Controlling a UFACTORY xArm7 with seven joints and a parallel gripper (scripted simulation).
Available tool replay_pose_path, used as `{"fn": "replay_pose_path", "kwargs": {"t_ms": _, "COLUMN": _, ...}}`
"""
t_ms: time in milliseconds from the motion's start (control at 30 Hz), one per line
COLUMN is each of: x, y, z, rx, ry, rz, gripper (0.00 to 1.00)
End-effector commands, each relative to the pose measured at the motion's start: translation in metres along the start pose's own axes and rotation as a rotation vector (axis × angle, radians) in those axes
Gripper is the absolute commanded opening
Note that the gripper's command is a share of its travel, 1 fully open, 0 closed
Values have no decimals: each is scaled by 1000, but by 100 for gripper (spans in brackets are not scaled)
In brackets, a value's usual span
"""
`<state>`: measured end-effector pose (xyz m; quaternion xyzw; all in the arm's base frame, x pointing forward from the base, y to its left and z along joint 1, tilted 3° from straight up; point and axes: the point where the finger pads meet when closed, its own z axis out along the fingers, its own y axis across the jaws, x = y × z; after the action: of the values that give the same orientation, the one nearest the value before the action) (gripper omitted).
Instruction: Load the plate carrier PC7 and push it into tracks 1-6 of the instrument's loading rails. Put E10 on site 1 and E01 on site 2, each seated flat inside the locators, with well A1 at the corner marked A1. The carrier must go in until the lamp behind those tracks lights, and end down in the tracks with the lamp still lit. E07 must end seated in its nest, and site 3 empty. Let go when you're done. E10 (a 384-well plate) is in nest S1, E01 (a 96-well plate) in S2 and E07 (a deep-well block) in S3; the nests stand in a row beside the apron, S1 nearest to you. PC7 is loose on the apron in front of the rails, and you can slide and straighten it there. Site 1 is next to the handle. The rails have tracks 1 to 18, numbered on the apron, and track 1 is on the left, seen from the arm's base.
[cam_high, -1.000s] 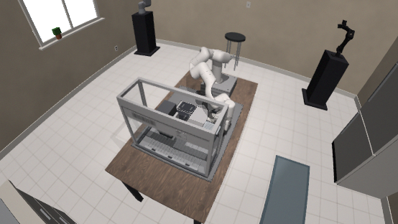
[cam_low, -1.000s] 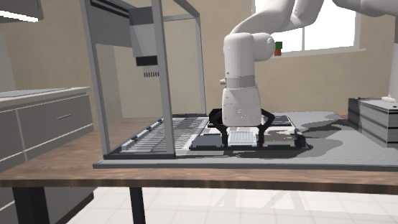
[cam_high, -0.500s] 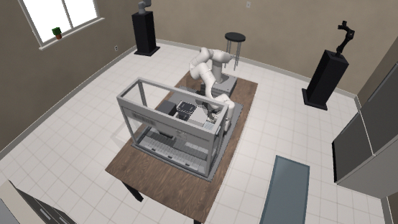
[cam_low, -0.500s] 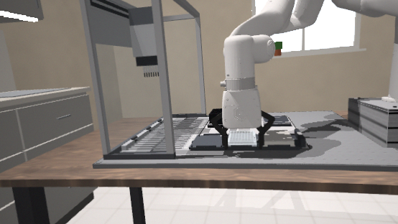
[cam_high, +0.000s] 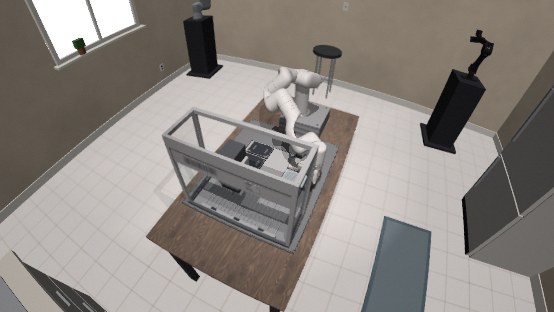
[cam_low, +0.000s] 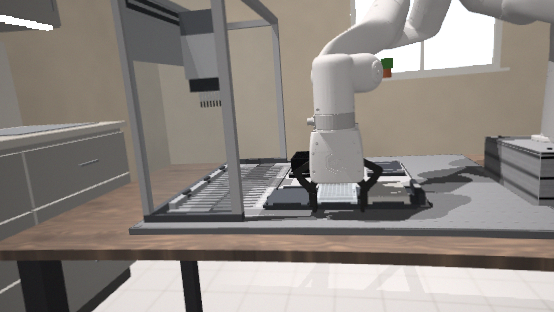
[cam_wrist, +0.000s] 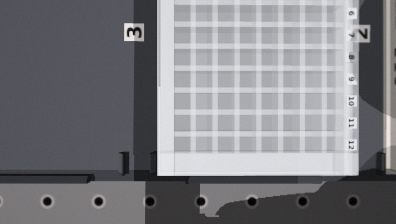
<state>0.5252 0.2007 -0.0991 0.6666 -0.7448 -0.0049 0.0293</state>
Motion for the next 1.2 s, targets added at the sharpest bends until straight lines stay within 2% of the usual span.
{"fn": "replay_pose_path", "kwargs": {"t_ms": 0, "x": -1, "y": -1, "z": 1, "rx": 3, "ry": -2, "rz": 0, "gripper": 100}}
{"fn": "replay_pose_path", "kwargs": {"t_ms": 1167, "x": 7, "y": -1, "z": 5, "rx": 3, "ry": -2, "rz": 0, "gripper": 100}}
